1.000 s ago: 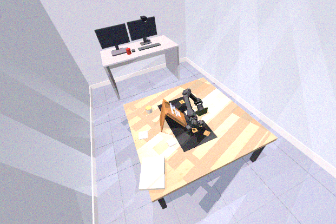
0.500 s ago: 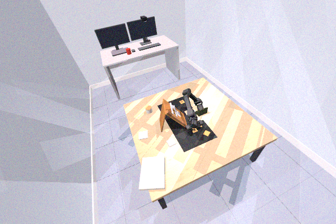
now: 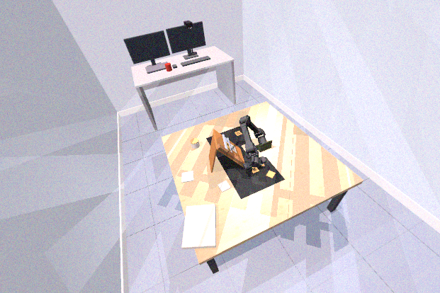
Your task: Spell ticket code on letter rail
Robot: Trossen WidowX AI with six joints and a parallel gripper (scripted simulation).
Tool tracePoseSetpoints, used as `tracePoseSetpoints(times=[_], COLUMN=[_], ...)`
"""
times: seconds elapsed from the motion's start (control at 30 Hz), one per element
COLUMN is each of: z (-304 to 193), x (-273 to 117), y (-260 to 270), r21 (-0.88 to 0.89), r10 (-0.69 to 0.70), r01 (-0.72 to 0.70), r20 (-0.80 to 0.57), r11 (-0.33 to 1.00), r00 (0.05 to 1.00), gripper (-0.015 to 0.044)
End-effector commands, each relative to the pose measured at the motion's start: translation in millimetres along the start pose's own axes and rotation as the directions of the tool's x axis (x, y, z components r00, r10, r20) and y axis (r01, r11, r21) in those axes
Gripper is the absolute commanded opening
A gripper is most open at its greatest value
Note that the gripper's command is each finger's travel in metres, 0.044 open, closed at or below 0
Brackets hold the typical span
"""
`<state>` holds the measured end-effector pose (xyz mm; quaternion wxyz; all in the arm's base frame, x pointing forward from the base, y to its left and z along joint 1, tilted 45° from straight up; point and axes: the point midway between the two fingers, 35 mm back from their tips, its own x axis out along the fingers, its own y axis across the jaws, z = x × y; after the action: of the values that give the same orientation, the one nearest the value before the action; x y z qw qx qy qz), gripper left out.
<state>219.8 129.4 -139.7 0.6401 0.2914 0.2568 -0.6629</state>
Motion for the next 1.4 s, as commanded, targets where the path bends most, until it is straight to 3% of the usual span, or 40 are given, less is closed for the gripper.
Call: tracePoseSetpoints(times=[0.0,1.37], z=[0,2], x=[-3,-23], y=[0,-2], r21=[0.006,-0.002], r10=[-0.001,0.0], r01=[0.001,0.0], r20=[-0.004,-0.001], r11=[1.0,1.0], r00=[1.0,1.0], gripper=[0.0,0.0])
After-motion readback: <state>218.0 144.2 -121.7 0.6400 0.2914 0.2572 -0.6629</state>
